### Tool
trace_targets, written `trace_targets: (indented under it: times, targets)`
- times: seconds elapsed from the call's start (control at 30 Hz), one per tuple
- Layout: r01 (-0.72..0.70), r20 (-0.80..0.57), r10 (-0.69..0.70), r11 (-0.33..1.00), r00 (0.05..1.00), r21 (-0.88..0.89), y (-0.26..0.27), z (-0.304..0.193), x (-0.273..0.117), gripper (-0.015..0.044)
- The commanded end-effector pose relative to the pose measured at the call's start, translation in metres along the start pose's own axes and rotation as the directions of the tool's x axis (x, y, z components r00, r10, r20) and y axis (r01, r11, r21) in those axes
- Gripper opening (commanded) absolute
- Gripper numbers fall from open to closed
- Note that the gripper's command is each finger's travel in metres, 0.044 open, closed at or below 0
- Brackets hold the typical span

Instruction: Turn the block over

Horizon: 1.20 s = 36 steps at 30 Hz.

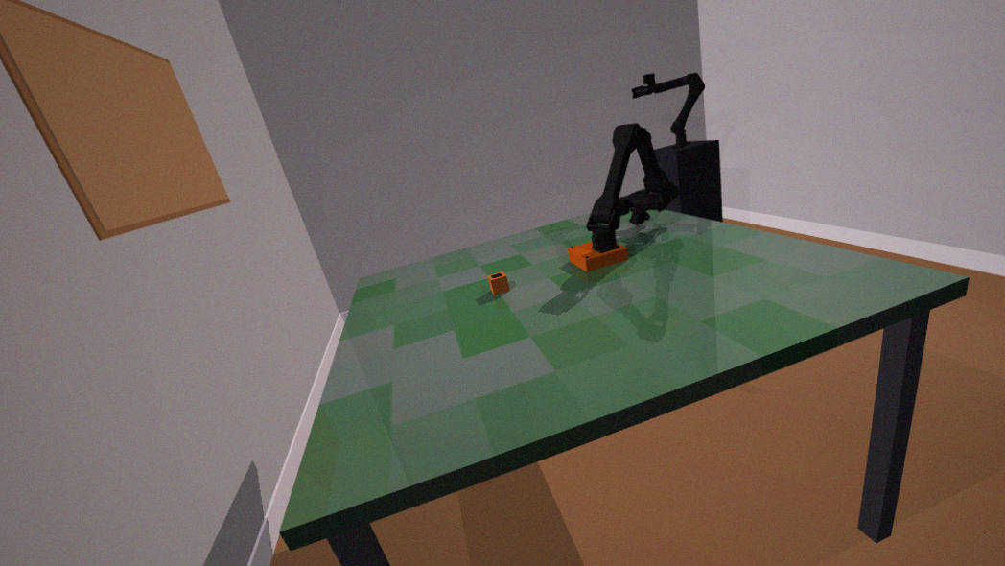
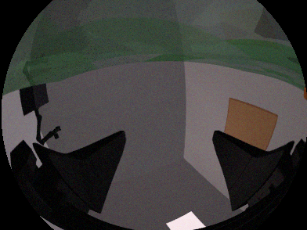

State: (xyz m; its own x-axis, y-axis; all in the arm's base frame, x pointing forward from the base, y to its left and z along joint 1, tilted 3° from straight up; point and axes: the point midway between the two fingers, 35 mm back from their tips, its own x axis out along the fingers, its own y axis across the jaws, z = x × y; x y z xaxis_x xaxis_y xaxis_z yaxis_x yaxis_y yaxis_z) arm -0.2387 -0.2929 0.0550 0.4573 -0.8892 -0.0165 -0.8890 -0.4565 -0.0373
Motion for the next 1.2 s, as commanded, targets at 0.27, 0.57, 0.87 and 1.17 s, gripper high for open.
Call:
trace_targets:
  times: [0.27,0.57,0.87,1.17]
  targets:
    - [0.257,0.185,-0.217,0.939,0.958,-0.227,-0.040,0.002,0.083,0.0440]
    - [0.639,0.417,-0.492,0.666,0.764,-0.385,-0.139,0.020,0.171,0.0440]
    - [0.857,0.623,-0.633,0.129,0.459,-0.499,-0.266,0.018,0.225,0.0440]
    - [0.694,0.792,-0.592,-0.508,0.148,-0.510,-0.404,0.012,0.227,0.0440]
